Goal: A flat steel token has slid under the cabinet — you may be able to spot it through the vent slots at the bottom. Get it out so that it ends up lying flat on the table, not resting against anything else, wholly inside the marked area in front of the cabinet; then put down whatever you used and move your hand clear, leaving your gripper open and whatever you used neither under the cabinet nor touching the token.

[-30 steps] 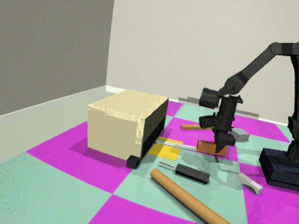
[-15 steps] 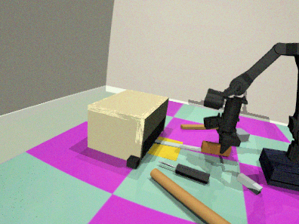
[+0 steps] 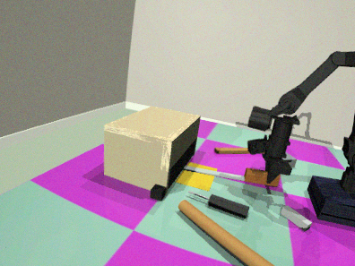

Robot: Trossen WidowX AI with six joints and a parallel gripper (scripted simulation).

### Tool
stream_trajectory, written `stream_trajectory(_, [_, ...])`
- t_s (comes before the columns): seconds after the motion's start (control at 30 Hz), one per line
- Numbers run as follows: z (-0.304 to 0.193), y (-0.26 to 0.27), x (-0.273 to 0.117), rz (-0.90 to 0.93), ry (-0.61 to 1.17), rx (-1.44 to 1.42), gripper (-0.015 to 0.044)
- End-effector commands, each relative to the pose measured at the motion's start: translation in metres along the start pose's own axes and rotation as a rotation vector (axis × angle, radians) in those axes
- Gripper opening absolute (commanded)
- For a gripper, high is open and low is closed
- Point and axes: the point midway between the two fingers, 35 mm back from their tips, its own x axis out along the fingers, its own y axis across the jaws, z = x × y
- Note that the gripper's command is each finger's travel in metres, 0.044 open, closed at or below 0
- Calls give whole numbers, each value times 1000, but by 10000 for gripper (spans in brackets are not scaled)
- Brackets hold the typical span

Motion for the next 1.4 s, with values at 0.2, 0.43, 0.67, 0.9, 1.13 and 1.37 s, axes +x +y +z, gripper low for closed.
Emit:
stream_trajectory(0.2, [-15, 0, 1, 0, 3, -6, 0])
stream_trajectory(0.43, [-24, -1, 1, 0, 4, -6, 0])
stream_trajectory(0.67, [-22, -2, 0, 0, 2, -4, 0])
stream_trajectory(0.9, [-23, -7, -1, 0, 2, -29, 0])
stream_trajectory(1.13, [-24, -14, -1, -1, 3, -52, 0])
stream_trajectory(1.37, [-24, -21, -2, -1, 3, -69, 0])
